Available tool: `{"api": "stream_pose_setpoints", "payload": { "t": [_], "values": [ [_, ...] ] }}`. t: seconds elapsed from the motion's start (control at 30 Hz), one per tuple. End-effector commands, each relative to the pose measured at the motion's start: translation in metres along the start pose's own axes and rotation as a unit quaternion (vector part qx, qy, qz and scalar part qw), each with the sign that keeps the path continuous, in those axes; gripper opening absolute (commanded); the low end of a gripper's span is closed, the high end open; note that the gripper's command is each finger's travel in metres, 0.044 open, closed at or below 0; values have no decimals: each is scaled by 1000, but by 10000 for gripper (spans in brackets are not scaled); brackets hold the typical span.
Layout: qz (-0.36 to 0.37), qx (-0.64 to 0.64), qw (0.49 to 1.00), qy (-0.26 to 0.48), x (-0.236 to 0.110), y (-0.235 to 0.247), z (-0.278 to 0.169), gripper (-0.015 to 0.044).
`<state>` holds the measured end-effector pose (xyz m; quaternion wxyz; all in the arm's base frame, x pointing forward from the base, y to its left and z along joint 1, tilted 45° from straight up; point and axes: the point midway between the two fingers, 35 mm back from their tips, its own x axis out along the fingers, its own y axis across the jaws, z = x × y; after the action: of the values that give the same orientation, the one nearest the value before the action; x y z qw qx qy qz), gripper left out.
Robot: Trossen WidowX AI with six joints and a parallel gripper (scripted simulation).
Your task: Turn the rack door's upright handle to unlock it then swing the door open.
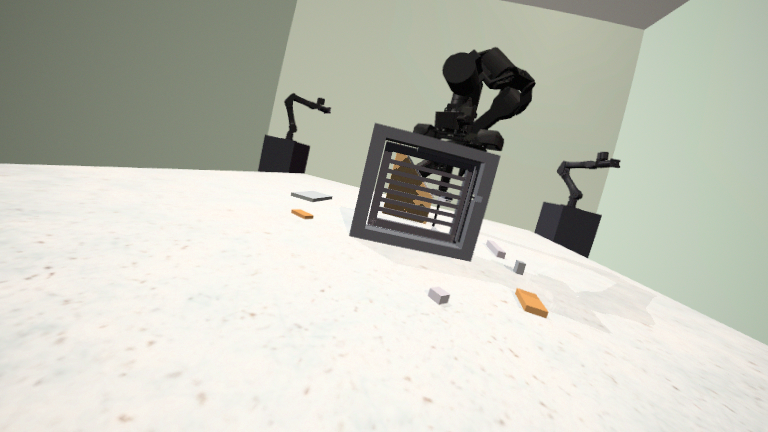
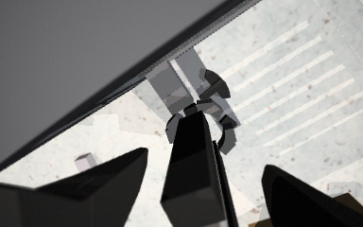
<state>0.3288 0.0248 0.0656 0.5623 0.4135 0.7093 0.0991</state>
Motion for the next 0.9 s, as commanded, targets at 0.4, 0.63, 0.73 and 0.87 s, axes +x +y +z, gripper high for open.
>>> {"api": "stream_pose_setpoints", "payload": {
  "t": [0.4, 0.63, 0.73, 0.87],
  "values": [
    [2, 376, 927, 1, 0, 1, 0, 286],
    [2, 498, 867, 1, 0, 1, 0, 286],
    [2, 498, 867, 1, 0, 1, 0, 286],
    [2, 498, 867, 1, 0, 1, 0, 266]
  ]
}}
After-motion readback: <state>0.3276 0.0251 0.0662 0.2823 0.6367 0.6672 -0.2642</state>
